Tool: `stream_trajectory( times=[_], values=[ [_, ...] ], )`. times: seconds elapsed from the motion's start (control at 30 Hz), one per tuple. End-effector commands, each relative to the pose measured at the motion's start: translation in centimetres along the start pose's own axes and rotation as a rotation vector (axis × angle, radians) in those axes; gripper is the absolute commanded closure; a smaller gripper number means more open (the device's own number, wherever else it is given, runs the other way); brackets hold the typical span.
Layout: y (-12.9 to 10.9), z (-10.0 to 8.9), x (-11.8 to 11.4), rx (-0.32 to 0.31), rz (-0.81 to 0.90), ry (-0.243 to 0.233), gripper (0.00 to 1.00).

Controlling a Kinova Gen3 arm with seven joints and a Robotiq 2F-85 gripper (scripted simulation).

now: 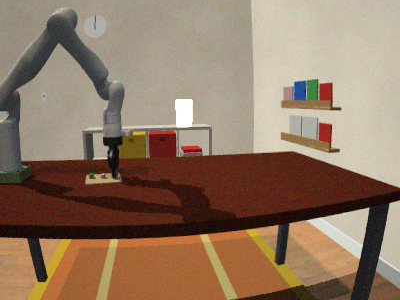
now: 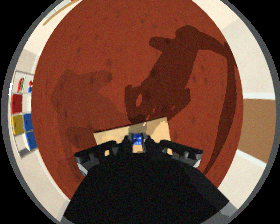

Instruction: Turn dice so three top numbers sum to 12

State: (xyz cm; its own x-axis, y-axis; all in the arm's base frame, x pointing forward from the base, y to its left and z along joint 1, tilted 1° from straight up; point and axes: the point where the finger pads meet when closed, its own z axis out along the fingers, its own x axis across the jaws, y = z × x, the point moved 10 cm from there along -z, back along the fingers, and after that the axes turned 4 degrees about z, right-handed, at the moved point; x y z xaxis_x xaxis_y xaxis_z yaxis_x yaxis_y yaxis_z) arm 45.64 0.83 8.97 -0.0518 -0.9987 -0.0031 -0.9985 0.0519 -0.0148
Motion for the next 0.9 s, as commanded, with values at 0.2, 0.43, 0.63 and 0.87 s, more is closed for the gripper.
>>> stream_trajectory(
  times=[0.2,0.43,0.63,0.87],
  values=[
    [-0.04,-0.07,-0.01,0.002,0.0,0.0,0.77],
    [-0.04,-0.07,-0.01,0.002,0.0,0.0,0.69],
    [-0.04,-0.07,-0.01,0.002,0.0,0.0,0.69],
    [-0.04,-0.41,-0.01,0.002,0.0,0.0,0.69]
  ],
)
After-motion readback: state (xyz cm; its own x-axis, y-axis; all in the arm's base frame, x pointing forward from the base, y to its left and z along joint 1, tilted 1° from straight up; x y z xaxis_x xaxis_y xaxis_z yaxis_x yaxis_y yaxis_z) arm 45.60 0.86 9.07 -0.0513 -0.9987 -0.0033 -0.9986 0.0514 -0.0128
